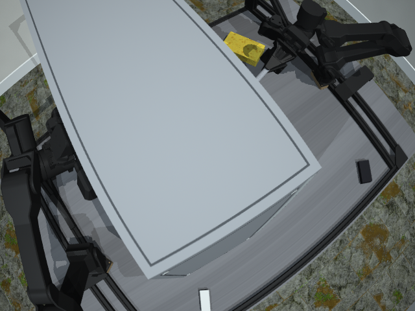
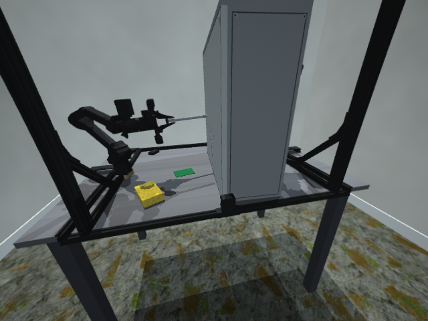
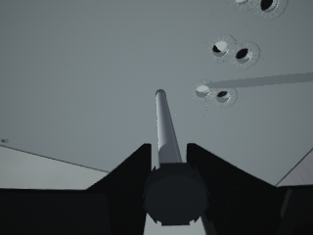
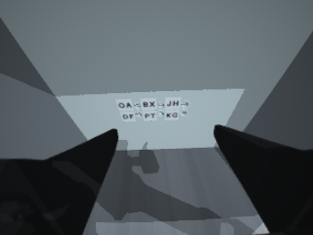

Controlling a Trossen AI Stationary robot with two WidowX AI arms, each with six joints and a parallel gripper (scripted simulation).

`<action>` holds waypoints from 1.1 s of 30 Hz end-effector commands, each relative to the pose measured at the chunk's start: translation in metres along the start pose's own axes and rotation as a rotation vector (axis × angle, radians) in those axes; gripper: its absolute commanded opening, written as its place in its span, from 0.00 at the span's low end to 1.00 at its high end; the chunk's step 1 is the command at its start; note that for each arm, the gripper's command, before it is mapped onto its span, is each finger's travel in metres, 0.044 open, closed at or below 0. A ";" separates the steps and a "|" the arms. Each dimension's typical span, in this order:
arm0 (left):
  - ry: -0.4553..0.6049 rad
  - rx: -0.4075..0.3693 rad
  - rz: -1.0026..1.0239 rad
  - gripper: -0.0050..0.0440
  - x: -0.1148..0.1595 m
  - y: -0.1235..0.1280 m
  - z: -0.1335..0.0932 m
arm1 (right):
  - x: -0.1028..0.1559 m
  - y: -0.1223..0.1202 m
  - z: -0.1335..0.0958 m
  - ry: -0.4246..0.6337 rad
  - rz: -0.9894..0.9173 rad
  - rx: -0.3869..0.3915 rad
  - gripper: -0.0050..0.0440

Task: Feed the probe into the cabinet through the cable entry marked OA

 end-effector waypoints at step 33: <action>-0.284 0.119 0.242 0.10 -0.036 -0.062 -0.036 | -0.001 -0.001 0.000 -0.002 0.003 0.002 1.00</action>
Point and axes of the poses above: on each arm, the point midway between the two fingers, 35 mm back from their tips, its own z axis out along the fingers, its own y axis across the jaws, x = y × z, the point moved 2 cm from there along -z, back along the fingers, and after that the axes turned 8 degrees about -z, right-handed, at the moved point
